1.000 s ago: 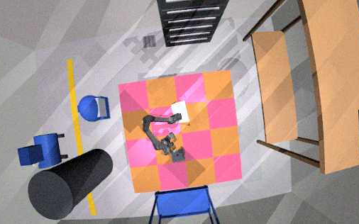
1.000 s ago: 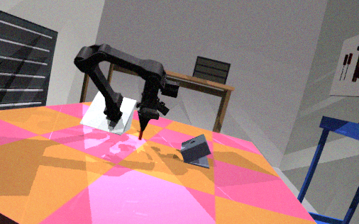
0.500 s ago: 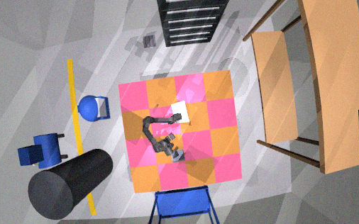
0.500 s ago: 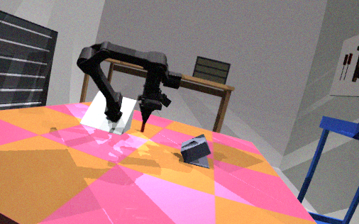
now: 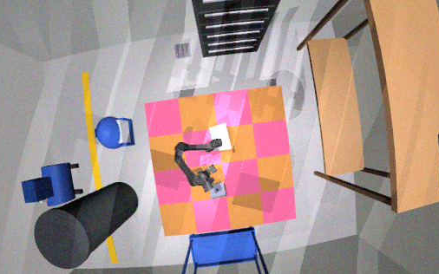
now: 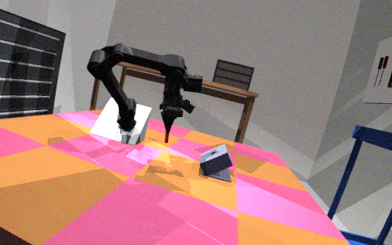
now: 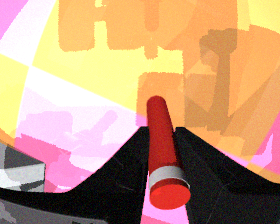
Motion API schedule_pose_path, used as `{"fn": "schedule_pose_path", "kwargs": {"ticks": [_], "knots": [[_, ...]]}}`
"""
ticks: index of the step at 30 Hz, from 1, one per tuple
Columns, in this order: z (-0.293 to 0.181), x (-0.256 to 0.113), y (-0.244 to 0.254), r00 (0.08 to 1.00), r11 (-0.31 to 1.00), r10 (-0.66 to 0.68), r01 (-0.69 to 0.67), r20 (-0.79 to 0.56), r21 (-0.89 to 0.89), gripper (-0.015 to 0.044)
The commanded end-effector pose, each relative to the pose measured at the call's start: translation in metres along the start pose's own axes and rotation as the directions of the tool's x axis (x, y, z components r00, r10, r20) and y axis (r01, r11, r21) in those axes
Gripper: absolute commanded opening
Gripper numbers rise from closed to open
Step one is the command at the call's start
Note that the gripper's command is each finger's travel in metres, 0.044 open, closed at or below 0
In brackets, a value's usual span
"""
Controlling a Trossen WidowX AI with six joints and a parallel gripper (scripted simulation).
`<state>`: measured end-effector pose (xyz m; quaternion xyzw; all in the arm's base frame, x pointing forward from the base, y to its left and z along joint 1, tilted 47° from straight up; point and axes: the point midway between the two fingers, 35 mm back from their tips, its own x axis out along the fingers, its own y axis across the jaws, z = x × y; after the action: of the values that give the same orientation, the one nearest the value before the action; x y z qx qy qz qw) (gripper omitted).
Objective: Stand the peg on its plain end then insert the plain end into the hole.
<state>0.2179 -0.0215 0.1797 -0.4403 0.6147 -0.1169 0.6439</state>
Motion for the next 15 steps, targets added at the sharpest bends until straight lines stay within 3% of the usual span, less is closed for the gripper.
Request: {"fn": "schedule_pose_path", "kwargs": {"ticks": [1,15], "knots": [[0.006,0.0,0.001,1.0,1.0,-0.01,0.009,0.028,0.027,0.0],[0.028,-0.002,0.006,0.991,0.992,-0.037,0.021,0.127,0.127,0.0]]}}
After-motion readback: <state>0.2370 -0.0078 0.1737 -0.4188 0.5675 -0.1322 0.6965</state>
